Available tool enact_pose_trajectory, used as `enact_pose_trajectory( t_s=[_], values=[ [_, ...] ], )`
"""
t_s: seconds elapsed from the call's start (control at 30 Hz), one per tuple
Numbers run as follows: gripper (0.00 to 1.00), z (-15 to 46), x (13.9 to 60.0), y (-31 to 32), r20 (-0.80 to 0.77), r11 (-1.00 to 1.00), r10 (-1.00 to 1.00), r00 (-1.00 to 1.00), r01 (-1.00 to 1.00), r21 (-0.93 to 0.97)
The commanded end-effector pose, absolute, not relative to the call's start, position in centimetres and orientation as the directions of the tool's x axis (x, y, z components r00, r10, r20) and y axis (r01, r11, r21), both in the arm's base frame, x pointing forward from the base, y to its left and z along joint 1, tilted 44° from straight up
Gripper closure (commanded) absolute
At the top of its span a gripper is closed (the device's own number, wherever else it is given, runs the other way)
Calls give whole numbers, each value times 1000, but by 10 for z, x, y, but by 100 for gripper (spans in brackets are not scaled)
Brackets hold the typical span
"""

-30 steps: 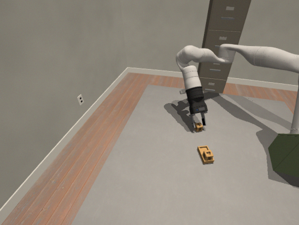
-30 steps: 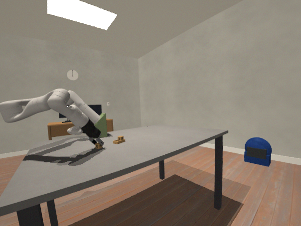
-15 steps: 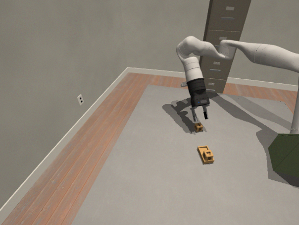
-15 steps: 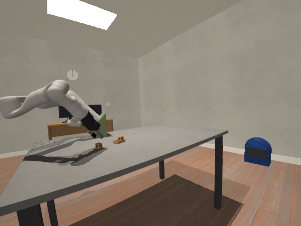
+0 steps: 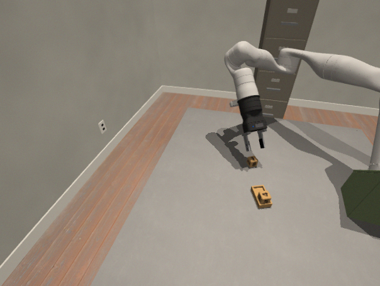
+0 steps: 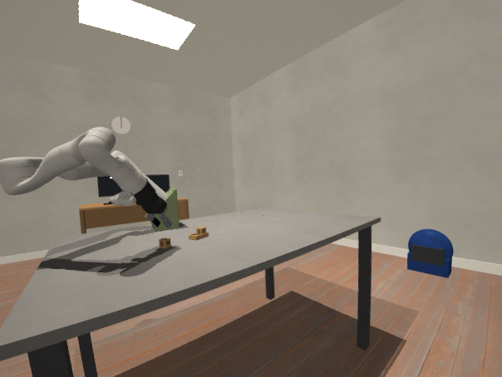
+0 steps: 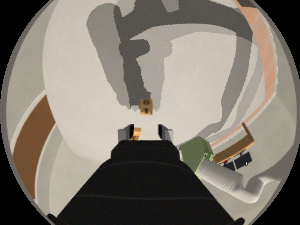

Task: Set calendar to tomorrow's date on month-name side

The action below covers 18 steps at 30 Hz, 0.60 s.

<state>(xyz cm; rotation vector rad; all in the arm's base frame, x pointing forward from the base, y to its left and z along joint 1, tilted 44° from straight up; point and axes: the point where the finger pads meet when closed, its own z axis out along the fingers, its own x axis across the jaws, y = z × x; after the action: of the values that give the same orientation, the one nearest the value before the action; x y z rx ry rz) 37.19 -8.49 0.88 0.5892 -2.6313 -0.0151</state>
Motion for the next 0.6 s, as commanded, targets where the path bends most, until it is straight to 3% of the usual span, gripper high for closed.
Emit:
enact_pose_trajectory(
  t_s=[0.0,0.57],
  values=[
    [0,9,372,-84,418,907,-410,-811,-410,95],
    [0,9,371,-81,417,857,-410,-811,-499,-126]
  ],
)
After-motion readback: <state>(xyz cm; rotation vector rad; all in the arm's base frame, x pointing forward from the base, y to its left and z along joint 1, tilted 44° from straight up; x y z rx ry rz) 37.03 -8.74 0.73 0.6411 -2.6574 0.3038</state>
